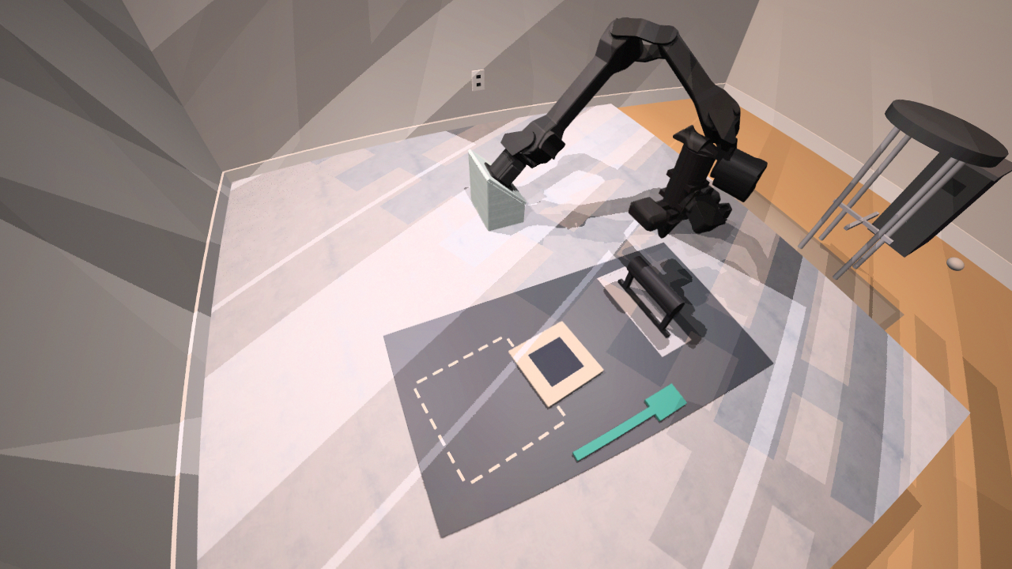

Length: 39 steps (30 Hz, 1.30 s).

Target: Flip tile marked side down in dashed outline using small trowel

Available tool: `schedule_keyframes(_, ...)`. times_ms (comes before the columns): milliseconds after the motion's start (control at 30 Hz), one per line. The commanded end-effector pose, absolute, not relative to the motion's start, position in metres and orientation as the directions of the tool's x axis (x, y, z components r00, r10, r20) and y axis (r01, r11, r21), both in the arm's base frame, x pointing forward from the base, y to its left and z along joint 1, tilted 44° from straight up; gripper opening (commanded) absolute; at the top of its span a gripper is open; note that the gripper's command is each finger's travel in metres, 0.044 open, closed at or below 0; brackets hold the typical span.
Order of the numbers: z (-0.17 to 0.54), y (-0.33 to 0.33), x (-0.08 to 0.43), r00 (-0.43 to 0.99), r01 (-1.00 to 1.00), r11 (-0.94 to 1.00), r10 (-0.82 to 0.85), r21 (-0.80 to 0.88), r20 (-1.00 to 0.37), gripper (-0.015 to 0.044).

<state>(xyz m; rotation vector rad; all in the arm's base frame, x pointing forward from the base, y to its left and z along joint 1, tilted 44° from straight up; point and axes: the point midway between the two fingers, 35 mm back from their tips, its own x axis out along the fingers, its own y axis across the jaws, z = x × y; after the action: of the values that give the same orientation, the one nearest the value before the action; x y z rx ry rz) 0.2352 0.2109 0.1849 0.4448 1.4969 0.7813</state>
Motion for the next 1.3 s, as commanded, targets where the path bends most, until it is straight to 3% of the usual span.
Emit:
schedule_keyframes(0, 0.1849, 0.2109, 0.2352, -0.098, -0.184, 0.689, 0.697, 0.701, -0.710, 0.0000)
schedule_keyframes(33, 0.1849, 0.2109, 0.2352, -0.098, -0.184, 0.689, 0.697, 0.701, -0.710, 0.0000)
schedule_keyframes(167, 0.1849, 0.2109, 0.2352, -0.098, -0.184, 0.689, 0.697, 0.701, -0.710, 0.0100)
schedule_keyframes(867, 0.1849, 0.2109, 0.2352, -0.098, -0.184, 0.689, 0.697, 0.701, -0.710, 0.0100)
schedule_keyframes(1000, 0.1849, 0.2109, 0.2352, -0.098, -0.184, 0.689, 0.697, 0.701, -0.710, 0.0000)
schedule_keyframes(1267, 0.1849, 0.2109, 0.2352, -0.098, -0.184, 0.689, 0.697, 0.701, -0.710, 0.0000)
